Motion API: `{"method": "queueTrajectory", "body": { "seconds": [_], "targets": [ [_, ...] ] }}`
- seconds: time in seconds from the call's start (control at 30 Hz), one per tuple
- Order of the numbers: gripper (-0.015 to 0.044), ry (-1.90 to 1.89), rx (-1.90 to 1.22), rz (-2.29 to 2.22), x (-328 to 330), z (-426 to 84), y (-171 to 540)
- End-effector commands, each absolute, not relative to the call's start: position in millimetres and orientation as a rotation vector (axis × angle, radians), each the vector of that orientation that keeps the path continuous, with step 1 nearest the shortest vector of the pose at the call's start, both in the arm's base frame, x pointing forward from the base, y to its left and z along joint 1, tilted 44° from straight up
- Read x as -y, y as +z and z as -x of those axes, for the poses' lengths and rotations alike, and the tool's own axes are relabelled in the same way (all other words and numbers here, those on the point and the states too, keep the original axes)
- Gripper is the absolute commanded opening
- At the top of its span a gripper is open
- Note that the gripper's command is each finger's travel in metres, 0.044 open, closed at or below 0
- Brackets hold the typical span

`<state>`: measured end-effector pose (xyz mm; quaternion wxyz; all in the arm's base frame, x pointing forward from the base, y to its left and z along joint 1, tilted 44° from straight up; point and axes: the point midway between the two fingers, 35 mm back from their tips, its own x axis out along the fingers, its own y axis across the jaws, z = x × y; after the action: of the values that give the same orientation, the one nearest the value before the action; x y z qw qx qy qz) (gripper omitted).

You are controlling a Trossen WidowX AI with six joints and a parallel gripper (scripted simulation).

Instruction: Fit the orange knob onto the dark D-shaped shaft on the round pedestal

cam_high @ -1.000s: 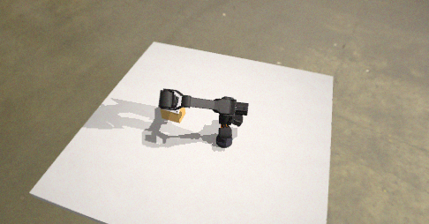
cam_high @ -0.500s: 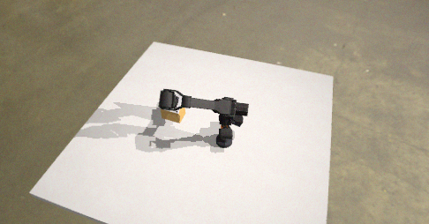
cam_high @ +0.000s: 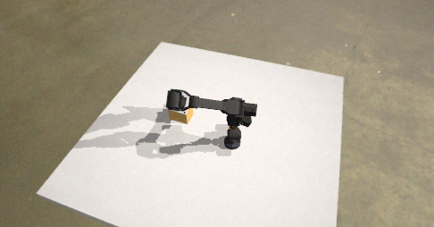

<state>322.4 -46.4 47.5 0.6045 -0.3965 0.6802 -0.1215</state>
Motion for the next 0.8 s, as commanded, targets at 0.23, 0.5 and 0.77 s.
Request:
{"method": "queueTrajectory", "body": {
  "seconds": [0.23, 0.5, 0.77],
  "targets": [
    [0.0, -0.142, -1.618, 1.058, 48.0, -322.5, 45.9],
    [0.0, -0.142, -1.618, 1.058, 48.5, -322.7, 45.2],
    [0.0, -0.142, -1.618, 1.058, 47.9, -322.5, 45.7]
  ]
}}
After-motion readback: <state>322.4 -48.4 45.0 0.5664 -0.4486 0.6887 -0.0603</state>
